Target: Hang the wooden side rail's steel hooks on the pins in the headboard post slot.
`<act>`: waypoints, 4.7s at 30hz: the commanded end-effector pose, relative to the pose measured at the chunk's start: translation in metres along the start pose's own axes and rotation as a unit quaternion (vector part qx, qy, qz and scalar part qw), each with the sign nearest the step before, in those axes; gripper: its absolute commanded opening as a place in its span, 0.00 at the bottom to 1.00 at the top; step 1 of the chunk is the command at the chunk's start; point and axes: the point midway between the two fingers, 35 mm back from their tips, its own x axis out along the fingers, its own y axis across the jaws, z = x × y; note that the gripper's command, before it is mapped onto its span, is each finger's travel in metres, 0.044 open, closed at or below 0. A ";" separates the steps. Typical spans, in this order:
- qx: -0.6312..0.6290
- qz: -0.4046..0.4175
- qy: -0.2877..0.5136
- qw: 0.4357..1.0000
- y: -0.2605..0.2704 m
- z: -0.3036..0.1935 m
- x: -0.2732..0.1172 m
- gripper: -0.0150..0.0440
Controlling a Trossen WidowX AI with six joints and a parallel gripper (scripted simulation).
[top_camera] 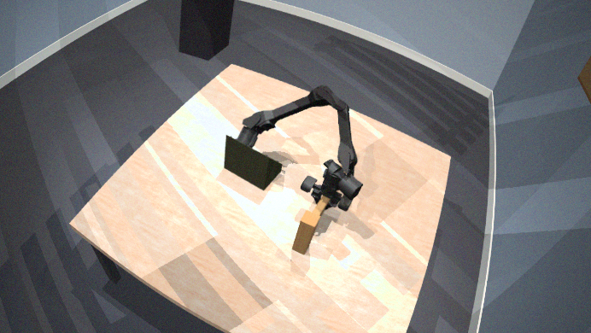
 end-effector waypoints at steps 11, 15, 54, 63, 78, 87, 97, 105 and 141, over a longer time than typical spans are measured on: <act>0.002 -0.009 0.000 1.000 -0.004 -0.004 -0.004 0.25; 0.002 -0.009 0.000 1.000 -0.005 -0.005 -0.003 0.25; 0.002 -0.009 0.000 1.000 -0.003 -0.009 -0.002 0.25; 0.002 -0.009 0.000 1.000 -0.004 -0.010 -0.002 0.25; 0.002 -0.009 0.000 1.000 -0.004 -0.011 -0.004 0.25; 0.002 -0.009 0.000 1.000 -0.004 -0.012 -0.003 0.25; 0.002 -0.009 0.000 1.000 -0.005 -0.013 -0.003 0.25; 0.002 -0.009 0.000 1.000 -0.004 -0.014 -0.004 0.25; 0.002 -0.009 0.000 1.000 -0.004 -0.018 -0.003 0.25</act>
